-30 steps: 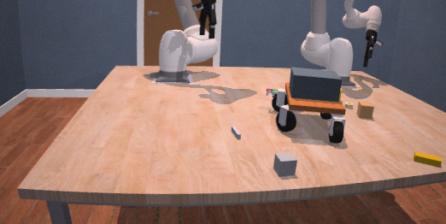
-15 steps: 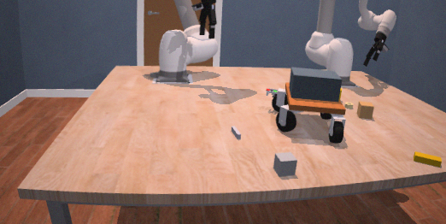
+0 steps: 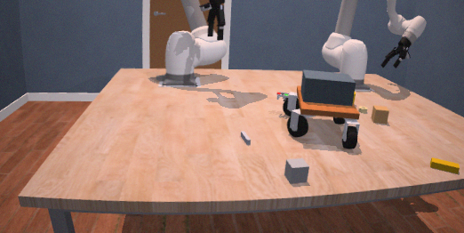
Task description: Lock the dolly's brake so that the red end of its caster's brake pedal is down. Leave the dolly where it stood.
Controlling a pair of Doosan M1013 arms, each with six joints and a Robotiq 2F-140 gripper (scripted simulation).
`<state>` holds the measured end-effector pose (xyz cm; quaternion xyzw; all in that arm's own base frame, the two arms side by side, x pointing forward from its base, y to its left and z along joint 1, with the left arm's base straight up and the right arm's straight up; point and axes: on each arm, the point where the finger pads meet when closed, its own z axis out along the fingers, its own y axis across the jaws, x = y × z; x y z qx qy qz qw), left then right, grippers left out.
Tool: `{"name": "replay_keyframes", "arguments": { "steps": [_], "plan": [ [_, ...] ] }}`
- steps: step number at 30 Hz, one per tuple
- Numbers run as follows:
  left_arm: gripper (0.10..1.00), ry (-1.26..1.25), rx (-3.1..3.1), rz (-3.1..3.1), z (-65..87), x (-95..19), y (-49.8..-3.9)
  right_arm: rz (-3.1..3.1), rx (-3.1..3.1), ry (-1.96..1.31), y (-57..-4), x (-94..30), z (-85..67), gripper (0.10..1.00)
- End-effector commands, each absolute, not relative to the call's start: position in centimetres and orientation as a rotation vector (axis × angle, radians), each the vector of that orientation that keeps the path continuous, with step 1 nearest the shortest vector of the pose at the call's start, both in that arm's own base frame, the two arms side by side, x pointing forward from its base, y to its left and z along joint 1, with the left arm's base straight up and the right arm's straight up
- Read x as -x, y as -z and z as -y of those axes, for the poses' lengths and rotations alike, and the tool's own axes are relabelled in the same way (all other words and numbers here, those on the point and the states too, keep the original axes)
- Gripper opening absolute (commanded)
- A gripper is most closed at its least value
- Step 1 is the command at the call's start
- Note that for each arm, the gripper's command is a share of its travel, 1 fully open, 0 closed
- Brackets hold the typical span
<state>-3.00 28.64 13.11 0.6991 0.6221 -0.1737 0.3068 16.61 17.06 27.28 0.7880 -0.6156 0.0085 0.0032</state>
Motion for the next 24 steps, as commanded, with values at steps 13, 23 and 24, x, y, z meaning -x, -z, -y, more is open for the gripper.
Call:
{"name": "replay_keyframes", "arguments": {
  "steps": [13, 23, 24],
  "plan": [
    [1.0, 0.682, -1.772, -1.753, -31.2, 2.8, -12.4, 1.93, -2.471, -0.026, -27.3, -16.6, -17.1, 1.0],
    [1.0, 0.75, -1.75, -1.788, -32.0, 2.6, -12.1, 1.93, -2.471, -0.026, -27.3, -16.6, -17.1, 1.0],
    [1.0, 0.75, -1.75, -1.788, -32.0, 2.6, -12.1, 1.93, -2.471, -0.026, -27.3, -16.6, -17.1, 1.0]
  ]
}}
